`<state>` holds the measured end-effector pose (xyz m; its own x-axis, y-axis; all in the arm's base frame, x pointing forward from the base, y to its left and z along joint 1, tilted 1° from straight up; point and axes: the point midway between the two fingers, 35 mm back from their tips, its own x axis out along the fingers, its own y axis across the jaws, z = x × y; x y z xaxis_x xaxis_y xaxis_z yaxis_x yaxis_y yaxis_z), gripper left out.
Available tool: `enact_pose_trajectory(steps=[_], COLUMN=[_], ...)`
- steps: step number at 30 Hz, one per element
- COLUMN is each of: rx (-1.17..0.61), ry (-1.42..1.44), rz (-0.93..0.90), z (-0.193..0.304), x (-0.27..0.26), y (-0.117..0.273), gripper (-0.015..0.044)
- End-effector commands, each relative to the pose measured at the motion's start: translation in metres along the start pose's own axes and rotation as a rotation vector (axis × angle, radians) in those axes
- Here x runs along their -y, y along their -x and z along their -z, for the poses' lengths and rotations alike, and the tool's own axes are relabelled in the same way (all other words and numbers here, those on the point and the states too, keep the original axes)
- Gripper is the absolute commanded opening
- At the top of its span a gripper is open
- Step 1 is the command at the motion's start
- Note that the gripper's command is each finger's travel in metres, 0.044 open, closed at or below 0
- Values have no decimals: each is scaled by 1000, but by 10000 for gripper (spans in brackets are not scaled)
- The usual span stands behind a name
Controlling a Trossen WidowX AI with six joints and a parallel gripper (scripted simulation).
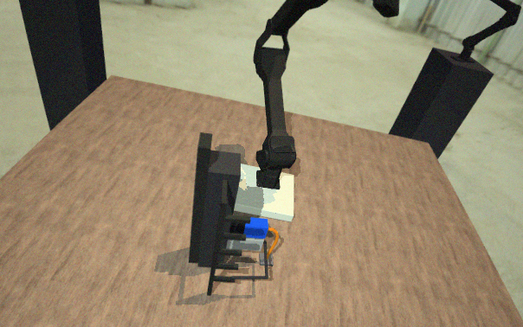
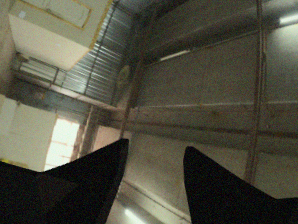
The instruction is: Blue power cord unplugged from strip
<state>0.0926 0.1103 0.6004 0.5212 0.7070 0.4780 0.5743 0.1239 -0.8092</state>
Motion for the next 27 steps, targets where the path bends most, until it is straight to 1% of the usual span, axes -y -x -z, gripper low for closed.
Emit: enact_pose_trajectory(steps=[1, 7, 13, 20, 24, 27], rx=[-70, -183, -296, -417, -479, -513], ry=[-91, -228, -359, -505, -595, -660], rz=[-187, -489, -810, -1213, -1484, -1692], z=[22, 49, 65, 66, 56, 45], x=[-63, -162, -260, -357, -403, -426], y=[-17, -21, 2, 60, 109, 149], gripper=[160, 160, 160, 160, 160, 160])
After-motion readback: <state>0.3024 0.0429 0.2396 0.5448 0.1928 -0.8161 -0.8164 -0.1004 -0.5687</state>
